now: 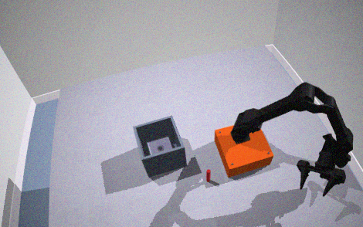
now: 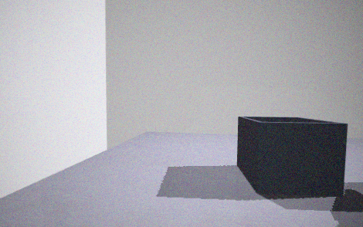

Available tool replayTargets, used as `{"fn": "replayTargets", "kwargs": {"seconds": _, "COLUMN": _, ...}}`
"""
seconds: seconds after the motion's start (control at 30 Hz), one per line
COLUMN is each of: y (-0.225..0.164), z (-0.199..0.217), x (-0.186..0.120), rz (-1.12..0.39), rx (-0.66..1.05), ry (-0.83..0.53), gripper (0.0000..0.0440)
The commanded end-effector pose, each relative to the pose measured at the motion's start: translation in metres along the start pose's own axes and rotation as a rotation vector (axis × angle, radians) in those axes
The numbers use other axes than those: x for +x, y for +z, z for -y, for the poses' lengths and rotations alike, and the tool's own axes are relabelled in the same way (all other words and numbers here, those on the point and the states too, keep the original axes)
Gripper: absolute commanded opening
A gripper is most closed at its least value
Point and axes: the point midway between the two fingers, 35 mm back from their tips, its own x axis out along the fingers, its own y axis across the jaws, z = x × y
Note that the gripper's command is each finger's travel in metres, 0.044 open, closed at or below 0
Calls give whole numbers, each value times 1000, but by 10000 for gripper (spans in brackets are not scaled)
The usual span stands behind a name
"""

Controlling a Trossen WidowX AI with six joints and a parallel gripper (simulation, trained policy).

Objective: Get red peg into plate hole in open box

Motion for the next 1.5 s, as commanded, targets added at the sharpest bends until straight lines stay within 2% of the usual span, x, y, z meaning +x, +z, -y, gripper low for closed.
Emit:
{"fn": "replayTargets", "kwargs": {"seconds": 0.0, "y": -14, "z": -6, "x": 18, "rz": -16, "rx": 124, "ry": 83, "gripper": 438}}
{"fn": "replayTargets", "kwargs": {"seconds": 0.73, "y": -81, "z": -39, "x": 88, "rz": -191, "rx": 777, "ry": 454, "gripper": 407}}
{"fn": "replayTargets", "kwargs": {"seconds": 1.47, "y": -142, "z": -91, "x": 124, "rz": -523, "rx": 1389, "ry": 787, "gripper": 393}}
